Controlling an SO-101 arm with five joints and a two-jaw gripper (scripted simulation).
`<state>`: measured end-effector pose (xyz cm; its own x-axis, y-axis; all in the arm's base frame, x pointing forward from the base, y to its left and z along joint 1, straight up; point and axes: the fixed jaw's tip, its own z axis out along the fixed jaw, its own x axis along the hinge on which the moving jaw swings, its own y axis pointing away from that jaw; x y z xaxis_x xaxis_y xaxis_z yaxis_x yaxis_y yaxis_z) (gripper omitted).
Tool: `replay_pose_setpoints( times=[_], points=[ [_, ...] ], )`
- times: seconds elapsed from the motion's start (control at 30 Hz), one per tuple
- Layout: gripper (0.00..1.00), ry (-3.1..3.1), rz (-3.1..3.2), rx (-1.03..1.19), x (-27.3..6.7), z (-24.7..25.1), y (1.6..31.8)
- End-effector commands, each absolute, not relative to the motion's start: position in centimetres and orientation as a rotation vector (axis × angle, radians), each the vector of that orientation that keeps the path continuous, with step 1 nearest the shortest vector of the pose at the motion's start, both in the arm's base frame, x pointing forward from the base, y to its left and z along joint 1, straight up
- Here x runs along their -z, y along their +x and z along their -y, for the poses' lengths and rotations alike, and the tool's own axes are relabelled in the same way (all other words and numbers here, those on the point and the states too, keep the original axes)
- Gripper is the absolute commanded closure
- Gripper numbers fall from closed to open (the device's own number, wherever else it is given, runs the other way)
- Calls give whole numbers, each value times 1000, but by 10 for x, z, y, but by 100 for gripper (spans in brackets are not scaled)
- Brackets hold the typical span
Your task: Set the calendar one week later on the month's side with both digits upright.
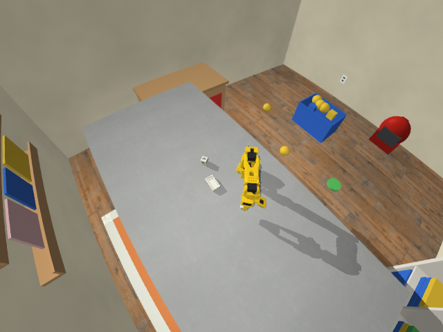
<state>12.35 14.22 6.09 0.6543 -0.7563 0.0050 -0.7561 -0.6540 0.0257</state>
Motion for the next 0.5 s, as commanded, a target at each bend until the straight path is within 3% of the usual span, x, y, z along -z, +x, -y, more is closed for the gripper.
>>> replay_pose_setpoints(
  times=[0.0, 0.47],
  points=[
    [100, 2976, 1136, -28, -70, -141, 131],
    [100, 3144, 469, -47, -68, -124, 139]
  ],
)
